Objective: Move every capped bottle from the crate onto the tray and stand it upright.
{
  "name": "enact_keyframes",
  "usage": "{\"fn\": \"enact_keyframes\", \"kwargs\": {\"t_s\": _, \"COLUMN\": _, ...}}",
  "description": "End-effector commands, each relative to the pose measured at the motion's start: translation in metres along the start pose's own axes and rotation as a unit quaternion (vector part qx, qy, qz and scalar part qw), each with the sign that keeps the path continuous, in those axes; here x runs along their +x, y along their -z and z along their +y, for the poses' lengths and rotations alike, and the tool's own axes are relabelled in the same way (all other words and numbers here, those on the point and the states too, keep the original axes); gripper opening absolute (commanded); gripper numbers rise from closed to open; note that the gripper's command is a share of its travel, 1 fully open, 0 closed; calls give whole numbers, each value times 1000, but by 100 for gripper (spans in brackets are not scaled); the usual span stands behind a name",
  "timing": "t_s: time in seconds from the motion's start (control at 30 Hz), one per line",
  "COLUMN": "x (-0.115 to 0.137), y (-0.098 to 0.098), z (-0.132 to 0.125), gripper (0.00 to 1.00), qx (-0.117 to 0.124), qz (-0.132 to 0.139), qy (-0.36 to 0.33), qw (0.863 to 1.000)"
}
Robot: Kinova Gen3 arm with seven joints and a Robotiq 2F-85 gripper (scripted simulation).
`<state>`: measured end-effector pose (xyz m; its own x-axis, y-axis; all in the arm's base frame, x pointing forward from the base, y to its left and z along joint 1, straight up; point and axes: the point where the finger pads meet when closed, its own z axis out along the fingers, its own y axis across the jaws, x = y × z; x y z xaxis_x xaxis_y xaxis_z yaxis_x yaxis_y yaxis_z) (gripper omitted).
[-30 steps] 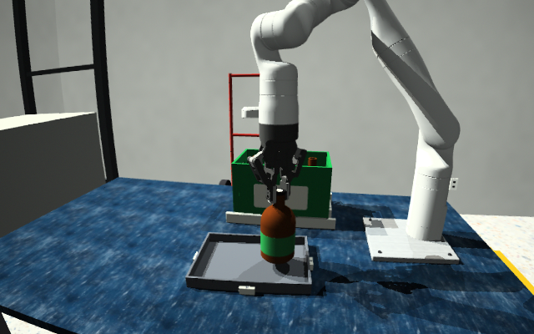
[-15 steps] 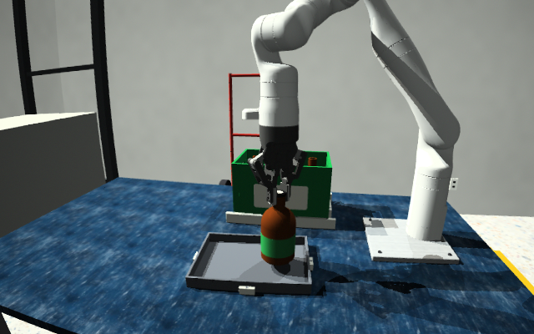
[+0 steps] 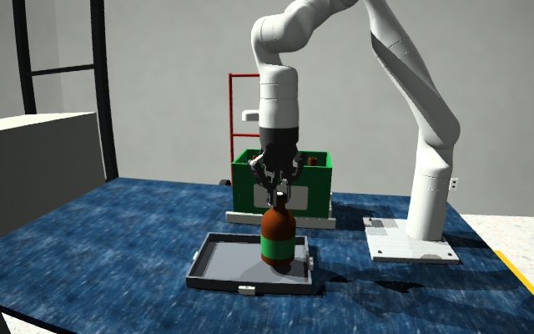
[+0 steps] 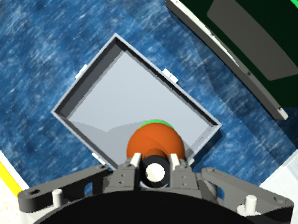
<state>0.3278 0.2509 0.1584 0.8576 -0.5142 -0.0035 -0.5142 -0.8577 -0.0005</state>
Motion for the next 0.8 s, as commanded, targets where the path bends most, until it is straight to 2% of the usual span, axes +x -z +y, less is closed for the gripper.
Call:
{"fn": "enact_keyframes", "kwargs": {"t_s": 0.0, "x": 2, "y": -2, "z": 0, "gripper": 0, "qx": 1, "qz": 4, "qy": 0, "qw": 1000}}
{"fn": "enact_keyframes", "kwargs": {"t_s": 0.77, "x": 1, "y": -5, "z": 0, "gripper": 0, "qx": 1, "qz": 2, "qy": 0, "qw": 1000}}
